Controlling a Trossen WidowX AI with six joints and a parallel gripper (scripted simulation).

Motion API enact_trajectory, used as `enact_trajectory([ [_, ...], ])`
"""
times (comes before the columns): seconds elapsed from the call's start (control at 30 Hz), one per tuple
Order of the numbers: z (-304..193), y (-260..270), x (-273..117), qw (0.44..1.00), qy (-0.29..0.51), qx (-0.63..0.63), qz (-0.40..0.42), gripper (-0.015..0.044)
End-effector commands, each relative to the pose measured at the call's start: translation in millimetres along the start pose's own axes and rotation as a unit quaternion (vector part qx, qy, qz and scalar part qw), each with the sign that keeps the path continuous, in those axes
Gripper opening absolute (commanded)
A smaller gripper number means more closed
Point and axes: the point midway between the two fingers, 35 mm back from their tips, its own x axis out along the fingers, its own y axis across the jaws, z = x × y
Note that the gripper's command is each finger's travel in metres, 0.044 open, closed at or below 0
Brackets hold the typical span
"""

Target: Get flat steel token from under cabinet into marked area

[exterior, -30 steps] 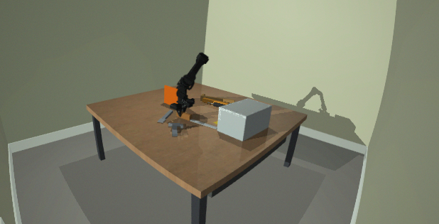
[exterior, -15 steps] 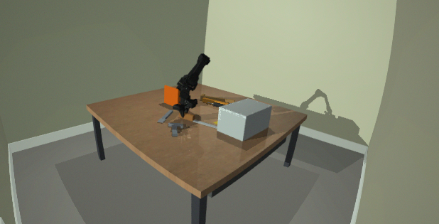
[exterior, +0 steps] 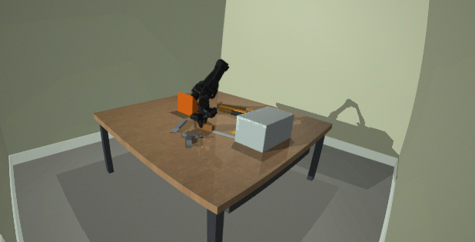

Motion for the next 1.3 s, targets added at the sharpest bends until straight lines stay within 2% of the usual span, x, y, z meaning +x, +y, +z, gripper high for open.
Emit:
enact_trajectory([
  [0.0,8,0,0,1.000,-0.002,-0.002,0.000,0.0000],
  [1.27,59,0,-1,1.000,-0.003,-0.004,0.000,0.0000],
])
